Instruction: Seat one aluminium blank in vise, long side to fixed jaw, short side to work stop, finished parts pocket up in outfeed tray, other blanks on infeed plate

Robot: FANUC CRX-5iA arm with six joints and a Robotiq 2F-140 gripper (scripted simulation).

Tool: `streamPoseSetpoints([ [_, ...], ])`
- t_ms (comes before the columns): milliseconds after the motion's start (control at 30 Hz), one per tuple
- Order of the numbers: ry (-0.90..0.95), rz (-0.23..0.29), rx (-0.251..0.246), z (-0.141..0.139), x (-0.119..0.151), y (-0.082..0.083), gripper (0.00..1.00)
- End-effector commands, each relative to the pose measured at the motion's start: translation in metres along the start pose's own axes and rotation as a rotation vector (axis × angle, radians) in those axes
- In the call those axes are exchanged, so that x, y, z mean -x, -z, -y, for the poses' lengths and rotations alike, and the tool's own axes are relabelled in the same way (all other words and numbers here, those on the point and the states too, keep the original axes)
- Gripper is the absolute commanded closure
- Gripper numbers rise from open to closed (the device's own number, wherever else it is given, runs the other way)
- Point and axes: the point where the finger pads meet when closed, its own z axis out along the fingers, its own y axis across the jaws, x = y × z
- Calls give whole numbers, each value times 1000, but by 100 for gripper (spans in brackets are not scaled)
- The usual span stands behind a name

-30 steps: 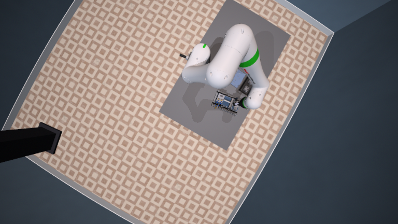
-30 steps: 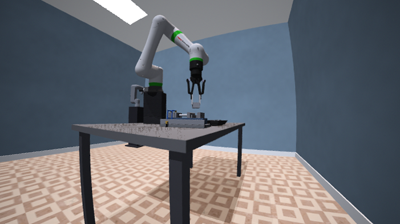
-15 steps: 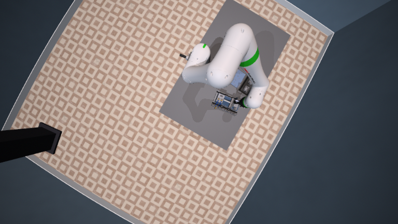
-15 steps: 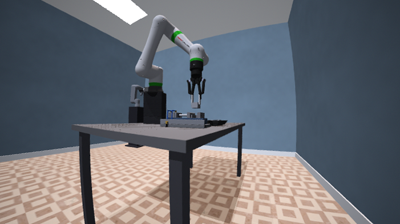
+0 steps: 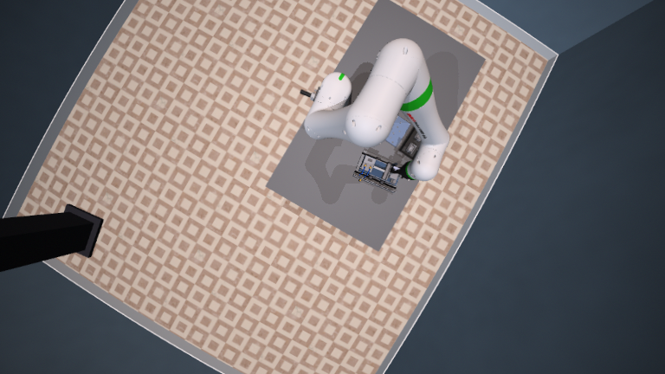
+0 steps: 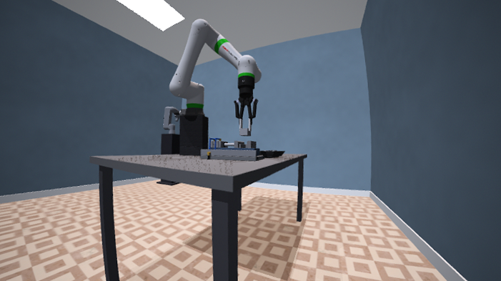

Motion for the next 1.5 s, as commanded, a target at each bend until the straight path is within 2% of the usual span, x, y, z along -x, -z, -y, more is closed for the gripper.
streamPoseSetpoints([
  [0, 0, 0, 0, 0, 0, 0, 100],
  [867, 0, 0, 0, 0, 0, 0, 100],
  [1467, -1, -1, 0, 0, 0, -8, 100],
])
